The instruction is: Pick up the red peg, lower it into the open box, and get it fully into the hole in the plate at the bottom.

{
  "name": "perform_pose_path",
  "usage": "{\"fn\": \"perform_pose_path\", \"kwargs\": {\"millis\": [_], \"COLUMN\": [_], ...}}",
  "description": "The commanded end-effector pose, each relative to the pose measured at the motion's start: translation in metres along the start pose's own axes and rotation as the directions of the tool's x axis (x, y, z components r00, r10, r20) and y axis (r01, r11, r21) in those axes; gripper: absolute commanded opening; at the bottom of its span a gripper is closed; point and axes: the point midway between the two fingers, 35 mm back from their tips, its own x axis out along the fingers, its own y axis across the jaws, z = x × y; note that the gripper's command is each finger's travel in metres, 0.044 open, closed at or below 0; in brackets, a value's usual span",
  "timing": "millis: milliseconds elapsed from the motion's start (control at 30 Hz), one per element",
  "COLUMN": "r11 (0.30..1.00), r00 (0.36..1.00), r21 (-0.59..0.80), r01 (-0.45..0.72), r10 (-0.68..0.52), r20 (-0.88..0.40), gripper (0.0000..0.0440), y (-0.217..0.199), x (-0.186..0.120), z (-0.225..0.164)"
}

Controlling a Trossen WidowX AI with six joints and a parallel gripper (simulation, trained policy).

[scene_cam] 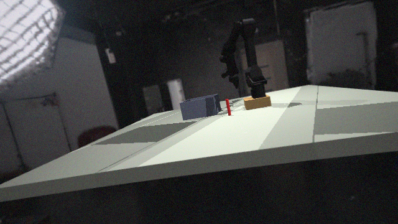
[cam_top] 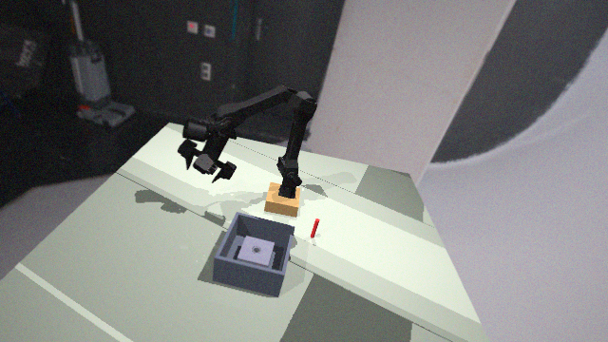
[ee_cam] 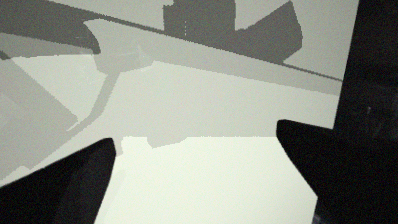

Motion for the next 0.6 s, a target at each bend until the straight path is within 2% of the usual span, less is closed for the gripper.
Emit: {"fn": "perform_pose_path", "kwargs": {"millis": [0, 300, 567], "r11": [0.992, 0.957, 0.913], "r00": [1.000, 0.998, 0.993], "r21": [0.127, 0.290, 0.399], "r01": [0.002, -0.028, -0.081], "r10": [-0.004, 0.008, 0.039], "r20": [0.019, 0.069, 0.111], "gripper": [0.0440, 0.0440, 0.0440], "y": [0.026, 0.079, 0.134], "x": [-0.026, -0.066, -0.099], "z": [0.037, 0.082, 0.107]}}
